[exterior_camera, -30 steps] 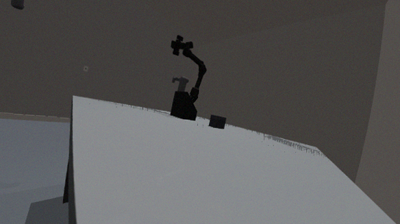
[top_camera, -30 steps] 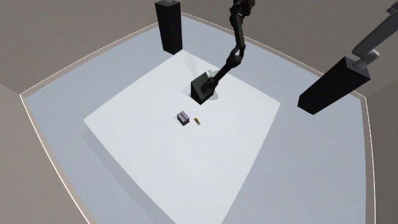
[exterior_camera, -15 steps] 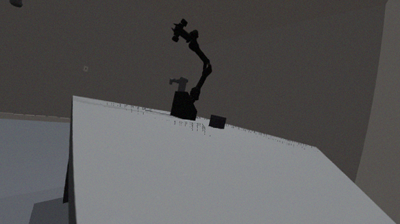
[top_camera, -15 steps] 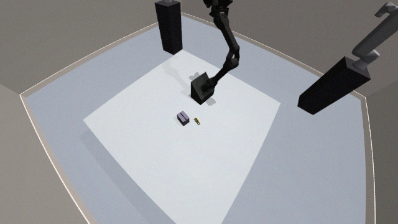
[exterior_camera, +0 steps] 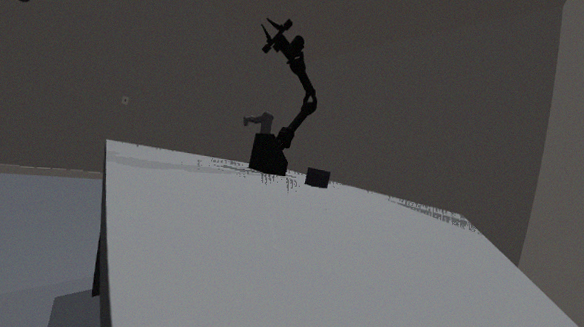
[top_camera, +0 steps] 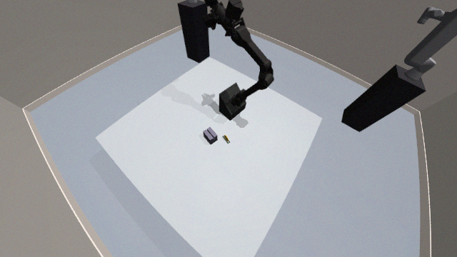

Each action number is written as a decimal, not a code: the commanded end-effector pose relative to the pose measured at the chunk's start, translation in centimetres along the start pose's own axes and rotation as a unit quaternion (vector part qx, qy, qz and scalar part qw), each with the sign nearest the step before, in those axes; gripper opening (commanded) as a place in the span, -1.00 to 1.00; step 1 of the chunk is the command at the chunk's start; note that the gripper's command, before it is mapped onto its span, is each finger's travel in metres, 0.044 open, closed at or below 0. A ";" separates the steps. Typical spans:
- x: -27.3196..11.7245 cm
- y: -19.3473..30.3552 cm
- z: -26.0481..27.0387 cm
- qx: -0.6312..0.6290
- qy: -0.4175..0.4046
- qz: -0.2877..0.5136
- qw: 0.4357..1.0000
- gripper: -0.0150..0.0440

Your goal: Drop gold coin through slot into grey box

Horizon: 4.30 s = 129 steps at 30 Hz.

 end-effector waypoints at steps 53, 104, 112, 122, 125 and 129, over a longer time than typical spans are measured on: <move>-40.9 -28.3 12.5 -0.239 -0.396 -0.734 0.497 0.05; -44.7 -33.3 20.2 -0.238 -0.396 -0.735 0.496 0.05; -44.9 -33.5 20.6 -0.238 -0.397 -0.735 0.496 -0.21; -44.9 -33.5 20.6 -0.238 -0.397 -0.735 0.496 -0.49; -44.9 -33.5 20.6 -0.238 -0.397 -0.735 0.496 -0.49; -44.8 -33.4 20.5 -0.238 -0.397 -0.735 0.496 -0.49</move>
Point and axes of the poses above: the point midway between the two fingers, 35 mm back from their tips, its own x axis out along the fingers, its own z axis across the jaws, y = z × x, the point moved 10 cm from there along -x, back along the fingers, and after that the axes turned 1 degree about x, right-handed, at the moved point
